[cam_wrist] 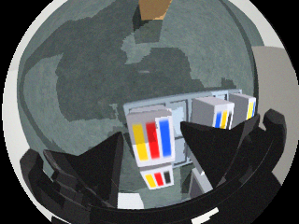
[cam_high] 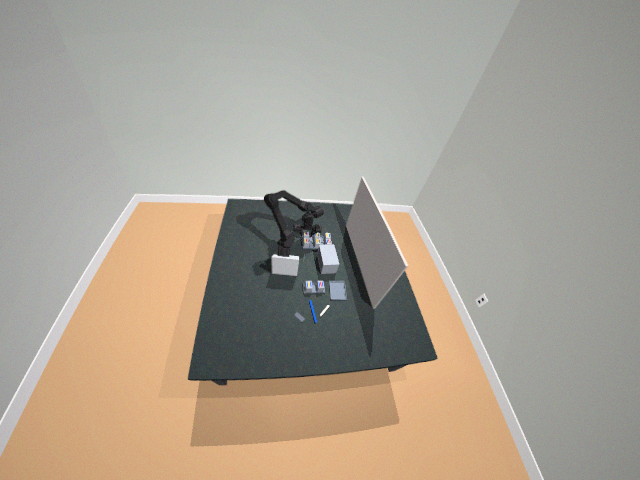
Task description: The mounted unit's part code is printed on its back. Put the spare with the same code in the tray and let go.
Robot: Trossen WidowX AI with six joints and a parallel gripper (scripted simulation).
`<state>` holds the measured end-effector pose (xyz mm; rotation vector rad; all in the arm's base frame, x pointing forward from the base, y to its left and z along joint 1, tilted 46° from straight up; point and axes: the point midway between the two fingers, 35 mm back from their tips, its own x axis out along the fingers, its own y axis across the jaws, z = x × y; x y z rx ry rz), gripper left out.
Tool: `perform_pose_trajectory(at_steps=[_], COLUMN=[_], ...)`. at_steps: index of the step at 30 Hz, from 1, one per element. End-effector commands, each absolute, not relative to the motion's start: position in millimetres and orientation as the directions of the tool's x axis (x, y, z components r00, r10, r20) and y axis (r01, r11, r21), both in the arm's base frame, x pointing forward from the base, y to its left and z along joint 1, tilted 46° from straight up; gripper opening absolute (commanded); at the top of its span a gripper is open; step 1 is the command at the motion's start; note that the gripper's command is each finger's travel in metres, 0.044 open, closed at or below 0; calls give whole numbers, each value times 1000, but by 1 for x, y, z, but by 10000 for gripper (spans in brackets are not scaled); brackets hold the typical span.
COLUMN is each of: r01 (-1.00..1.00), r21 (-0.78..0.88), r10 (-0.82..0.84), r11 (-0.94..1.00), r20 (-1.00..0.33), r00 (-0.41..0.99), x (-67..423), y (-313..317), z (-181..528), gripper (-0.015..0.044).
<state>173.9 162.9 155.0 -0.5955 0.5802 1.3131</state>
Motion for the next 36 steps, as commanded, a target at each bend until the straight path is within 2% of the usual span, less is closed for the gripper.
perform_pose_trajectory(at_steps=[1, 12, 17, 25, 29, 36], r01=[-985, -985, -985, -985, -985, -985], r21=[-71, -70, -71, -71, -71, -71], r10=[705, 708, 709, 709, 709, 709], r11=[158, 159, 156, 156, 156, 156], r20=[-691, -687, -687, -687, -687, -687], r00=[163, 164, 161, 161, 161, 161], x=[174, 174, 174, 174, 174, 174], y=[168, 174, 173, 173, 173, 173], z=[150, 145, 146, 146, 146, 146], gripper=[300, 300, 169, 115, 10, 0])
